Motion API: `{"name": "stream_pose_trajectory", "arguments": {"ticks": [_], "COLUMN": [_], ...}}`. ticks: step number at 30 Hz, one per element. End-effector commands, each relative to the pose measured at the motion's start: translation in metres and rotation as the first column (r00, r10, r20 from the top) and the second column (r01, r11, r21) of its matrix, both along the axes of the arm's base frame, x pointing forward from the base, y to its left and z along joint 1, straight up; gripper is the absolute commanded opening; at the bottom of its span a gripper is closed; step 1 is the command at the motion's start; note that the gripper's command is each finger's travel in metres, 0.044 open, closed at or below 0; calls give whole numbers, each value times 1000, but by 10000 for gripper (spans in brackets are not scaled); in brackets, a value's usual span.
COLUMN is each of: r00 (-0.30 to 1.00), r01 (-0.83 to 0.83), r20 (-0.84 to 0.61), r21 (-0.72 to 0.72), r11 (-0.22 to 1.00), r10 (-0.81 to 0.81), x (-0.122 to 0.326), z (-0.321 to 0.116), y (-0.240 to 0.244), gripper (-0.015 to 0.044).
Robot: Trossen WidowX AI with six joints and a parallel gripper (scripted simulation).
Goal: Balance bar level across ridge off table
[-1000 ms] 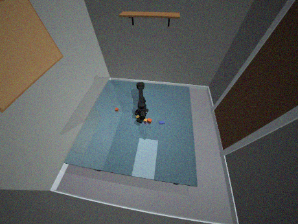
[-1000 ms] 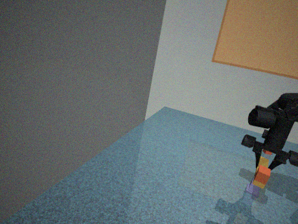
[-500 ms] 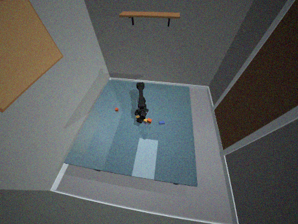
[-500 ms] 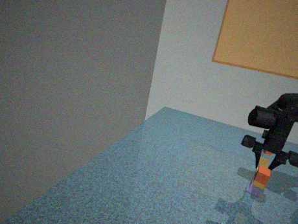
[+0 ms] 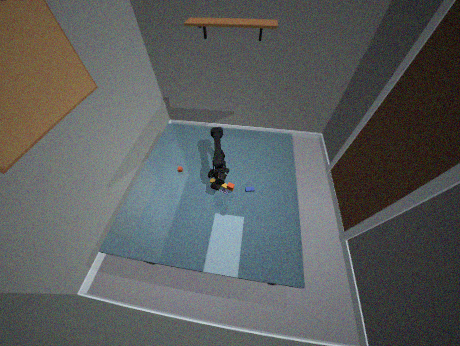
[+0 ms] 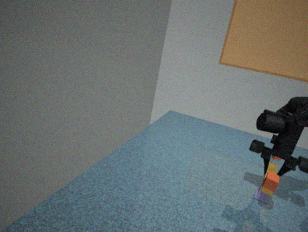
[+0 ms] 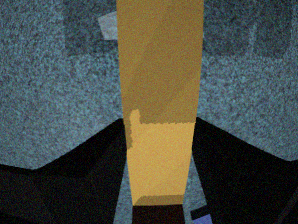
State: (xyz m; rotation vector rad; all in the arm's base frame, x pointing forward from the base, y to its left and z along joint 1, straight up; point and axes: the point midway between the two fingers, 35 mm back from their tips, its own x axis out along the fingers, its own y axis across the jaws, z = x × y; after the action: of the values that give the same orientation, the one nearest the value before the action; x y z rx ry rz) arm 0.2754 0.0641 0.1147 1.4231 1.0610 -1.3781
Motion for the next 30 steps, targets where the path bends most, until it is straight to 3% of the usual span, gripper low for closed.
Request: {"name": "stream_pose_trajectory", "arguments": {"ticks": [1,30], "r00": [1000,1000], "r01": [-2,-2], "r20": [4,3], "r21": [-1,-1], "r11": [1000,1000], "r10": [2,2], "x": [1,0], "z": [0,-3], "y": [0,0], "gripper": [0,0]}}
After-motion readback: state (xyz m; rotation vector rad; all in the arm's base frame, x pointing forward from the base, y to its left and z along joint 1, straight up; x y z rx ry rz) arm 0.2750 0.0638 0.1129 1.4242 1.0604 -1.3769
